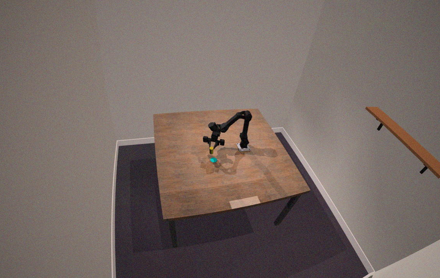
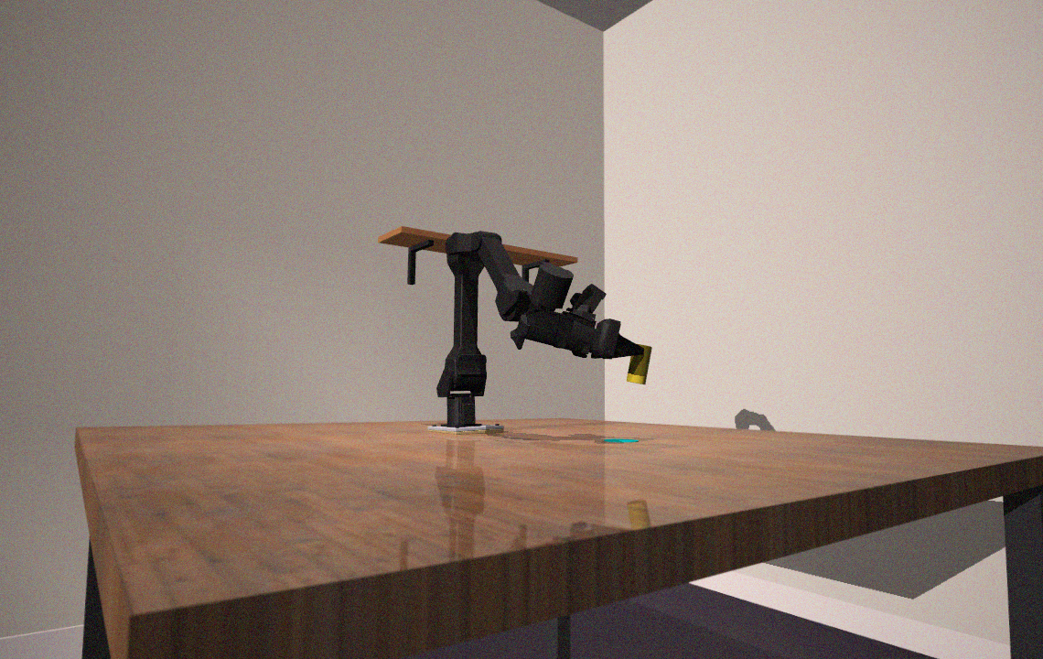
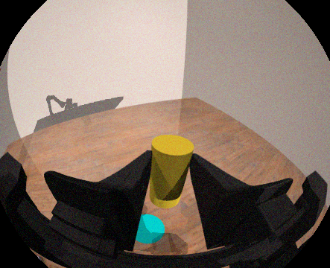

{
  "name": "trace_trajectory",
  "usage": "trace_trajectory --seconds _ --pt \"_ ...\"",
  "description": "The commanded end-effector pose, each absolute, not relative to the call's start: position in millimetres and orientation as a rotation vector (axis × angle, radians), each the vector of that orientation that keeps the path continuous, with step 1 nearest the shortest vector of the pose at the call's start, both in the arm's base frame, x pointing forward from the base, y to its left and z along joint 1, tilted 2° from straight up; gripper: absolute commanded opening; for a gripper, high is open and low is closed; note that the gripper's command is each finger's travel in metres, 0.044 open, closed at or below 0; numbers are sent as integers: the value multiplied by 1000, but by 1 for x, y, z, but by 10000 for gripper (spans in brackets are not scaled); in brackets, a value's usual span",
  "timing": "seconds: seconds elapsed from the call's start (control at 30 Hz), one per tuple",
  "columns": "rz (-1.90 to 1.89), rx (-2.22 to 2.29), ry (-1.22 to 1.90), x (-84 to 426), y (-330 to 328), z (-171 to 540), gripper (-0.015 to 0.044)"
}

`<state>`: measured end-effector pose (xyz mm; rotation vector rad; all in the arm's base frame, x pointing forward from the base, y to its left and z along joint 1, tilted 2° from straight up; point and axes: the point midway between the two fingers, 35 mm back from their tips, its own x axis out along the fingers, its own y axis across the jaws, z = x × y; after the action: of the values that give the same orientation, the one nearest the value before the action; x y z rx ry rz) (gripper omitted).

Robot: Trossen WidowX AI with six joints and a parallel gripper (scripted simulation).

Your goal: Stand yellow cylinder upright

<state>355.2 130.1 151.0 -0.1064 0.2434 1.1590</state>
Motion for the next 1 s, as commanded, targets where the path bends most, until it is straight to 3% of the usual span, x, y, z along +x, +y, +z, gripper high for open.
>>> trace_trajectory --seconds 0.0,0.97 --pt "1170 -96 229 351 129 151 105" --pt "1238 -86 90 320 118 155 105"
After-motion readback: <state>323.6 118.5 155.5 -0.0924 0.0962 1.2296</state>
